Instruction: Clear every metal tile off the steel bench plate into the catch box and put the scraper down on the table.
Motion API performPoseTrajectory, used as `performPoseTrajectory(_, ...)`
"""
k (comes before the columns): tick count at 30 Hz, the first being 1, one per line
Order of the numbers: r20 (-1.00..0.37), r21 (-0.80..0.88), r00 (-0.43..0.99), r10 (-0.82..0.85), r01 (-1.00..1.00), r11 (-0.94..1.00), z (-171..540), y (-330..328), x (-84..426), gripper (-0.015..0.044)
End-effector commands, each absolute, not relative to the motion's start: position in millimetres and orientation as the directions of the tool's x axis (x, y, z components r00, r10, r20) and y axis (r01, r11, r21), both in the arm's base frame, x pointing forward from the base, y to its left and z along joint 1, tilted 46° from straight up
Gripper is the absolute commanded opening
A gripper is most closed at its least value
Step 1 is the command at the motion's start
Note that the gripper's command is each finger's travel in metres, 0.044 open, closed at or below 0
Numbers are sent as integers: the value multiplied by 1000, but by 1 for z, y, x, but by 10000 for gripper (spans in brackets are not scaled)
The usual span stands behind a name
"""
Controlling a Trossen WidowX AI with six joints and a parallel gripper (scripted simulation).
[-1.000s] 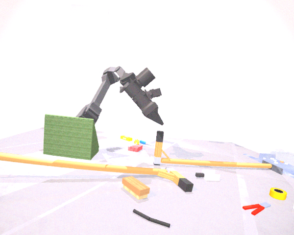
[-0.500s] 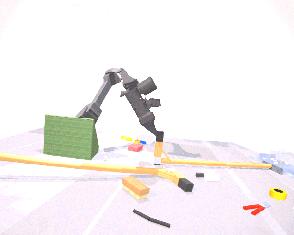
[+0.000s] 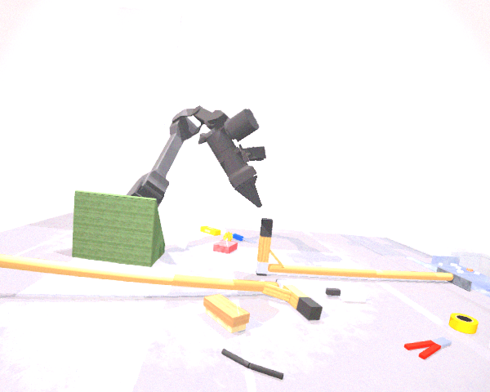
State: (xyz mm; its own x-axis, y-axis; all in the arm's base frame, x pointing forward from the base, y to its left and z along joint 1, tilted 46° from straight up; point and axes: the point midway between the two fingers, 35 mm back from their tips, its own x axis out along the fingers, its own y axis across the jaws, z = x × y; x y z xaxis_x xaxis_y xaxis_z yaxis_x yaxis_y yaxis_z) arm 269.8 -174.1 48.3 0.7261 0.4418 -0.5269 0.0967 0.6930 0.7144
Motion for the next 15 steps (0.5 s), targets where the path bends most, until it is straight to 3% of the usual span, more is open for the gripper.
performPoseTrajectory(1, -520, 711, 733, 440, 85, 698, 57, -180, 267, 440)
performPoseTrajectory(15, -519, 711, 733, 440, 85, 698, 32, -156, 273, 440)
